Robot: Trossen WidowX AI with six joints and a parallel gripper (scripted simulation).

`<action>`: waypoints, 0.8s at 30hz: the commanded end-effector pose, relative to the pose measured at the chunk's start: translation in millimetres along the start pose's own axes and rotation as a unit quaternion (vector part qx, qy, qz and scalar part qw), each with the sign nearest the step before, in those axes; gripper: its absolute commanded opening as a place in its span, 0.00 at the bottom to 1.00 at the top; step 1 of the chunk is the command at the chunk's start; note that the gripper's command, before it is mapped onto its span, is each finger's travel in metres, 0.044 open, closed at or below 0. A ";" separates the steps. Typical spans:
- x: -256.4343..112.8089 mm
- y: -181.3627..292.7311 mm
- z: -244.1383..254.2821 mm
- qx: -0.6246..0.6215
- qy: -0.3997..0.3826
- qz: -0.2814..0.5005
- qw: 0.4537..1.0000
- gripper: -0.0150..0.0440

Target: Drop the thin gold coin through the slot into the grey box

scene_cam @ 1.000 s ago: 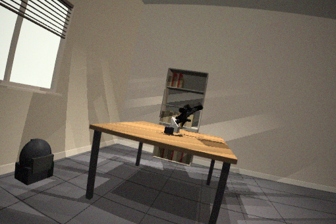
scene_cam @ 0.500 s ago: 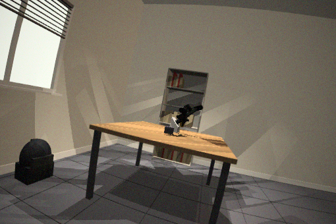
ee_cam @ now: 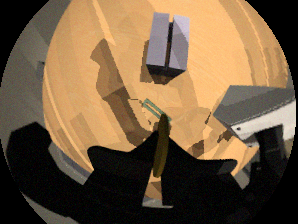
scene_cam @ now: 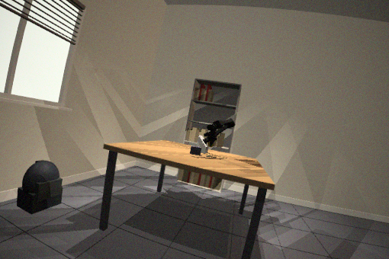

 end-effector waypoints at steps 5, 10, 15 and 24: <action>-1.7 -17.0 6.4 0.005 -0.001 -0.003 1.000 0.25; -2.3 -28.7 9.8 0.005 -0.001 -0.005 1.000 0.25; -2.8 -40.7 12.6 0.005 -0.001 -0.005 1.000 0.25; -3.4 -63.1 16.2 0.005 -0.001 -0.006 1.000 0.25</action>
Point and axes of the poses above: the point midway between the two fingers, 35 mm back from their tips, its own x axis out along the fingers, its own z axis across the jaws, y = z × x, the point moved 4 cm from there along -x, back along the fingers, and after that the axes turned 6 degrees about x, right-handed, at the moved point
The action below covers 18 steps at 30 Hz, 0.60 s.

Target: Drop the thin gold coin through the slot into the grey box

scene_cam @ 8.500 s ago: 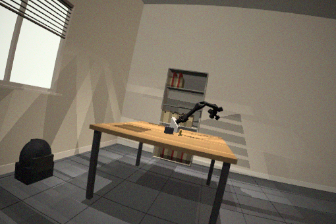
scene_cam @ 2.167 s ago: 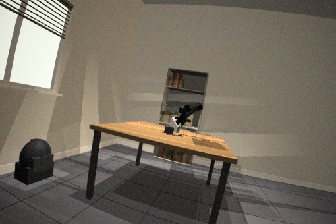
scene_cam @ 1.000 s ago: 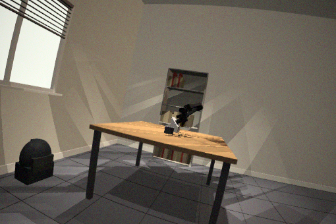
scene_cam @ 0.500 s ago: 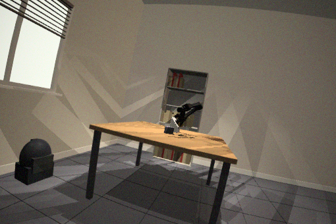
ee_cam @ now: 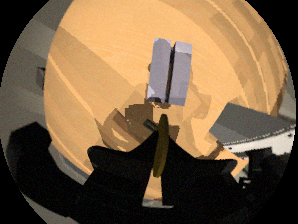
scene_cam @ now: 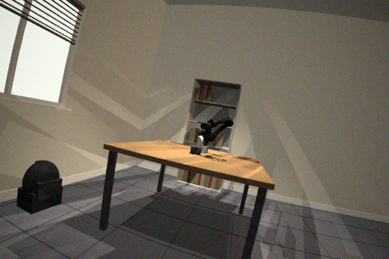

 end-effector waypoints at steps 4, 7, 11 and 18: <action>-1.6 -19.8 3.4 -0.005 -0.003 -0.004 1.000 0.25; -1.4 -26.9 3.9 -0.007 -0.004 -0.003 1.000 0.25; -1.0 -36.5 4.3 -0.009 -0.005 -0.003 1.000 0.25; -0.7 -54.7 4.2 -0.007 -0.004 -0.003 1.000 0.25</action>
Point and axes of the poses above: the point midway between the two fingers, 35 mm back from their tips, its own x axis out along the fingers, its own z axis across the jaws, y = z × x, the point moved 4 cm from there along -x, back along the fingers, and after that the axes turned 6 degrees about x, right-handed, at the moved point
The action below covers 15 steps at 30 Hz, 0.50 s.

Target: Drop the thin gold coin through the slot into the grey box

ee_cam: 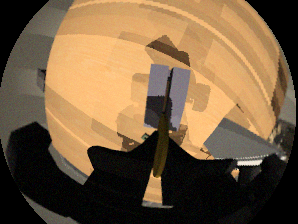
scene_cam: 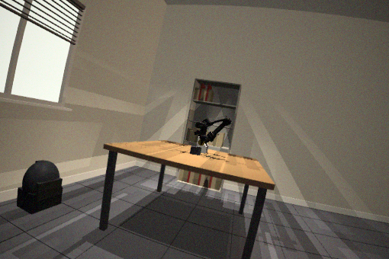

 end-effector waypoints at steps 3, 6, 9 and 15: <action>-1.4 -18.5 0.2 -0.001 -0.001 -0.003 1.000 0.25; -1.0 -26.4 -0.5 0.000 -0.001 -0.003 1.000 0.25; -0.6 -34.3 -1.5 0.000 0.000 -0.002 1.000 0.25; 0.1 -39.3 -2.5 0.002 0.000 -0.001 1.000 0.26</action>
Point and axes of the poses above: the point midway between the two fingers, 35 mm back from their tips, its own x axis out along the fingers, its own z axis across the jaws, y = z × x, the point moved 4 cm from there along -x, back along the fingers, and after that the axes turned 6 degrees about x, right-handed, at the moved point
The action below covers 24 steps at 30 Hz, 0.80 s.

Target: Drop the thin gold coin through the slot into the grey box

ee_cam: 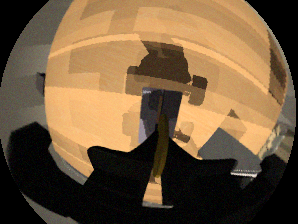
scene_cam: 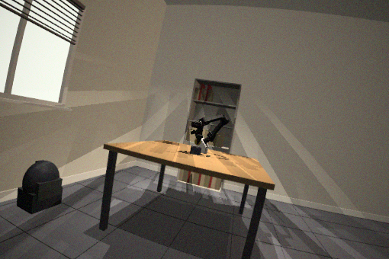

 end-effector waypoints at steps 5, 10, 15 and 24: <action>0.0 1.1 0.3 -0.001 0.000 0.000 1.000 0.25; 0.0 1.1 0.3 -0.001 0.000 0.000 1.000 0.25; -0.9 -1.5 0.7 -0.002 0.000 0.000 1.000 0.25; -4.4 -6.8 2.7 -0.008 0.000 0.000 1.000 0.25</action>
Point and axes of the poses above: the point midway between the two fingers, 35 mm back from their tips, its own x axis out along the fingers, its own z axis across the jaws, y = z × x, the point moved 4 cm from there along -x, back along the fingers, and after that the axes turned 6 degrees about x, right-handed, at the moved point
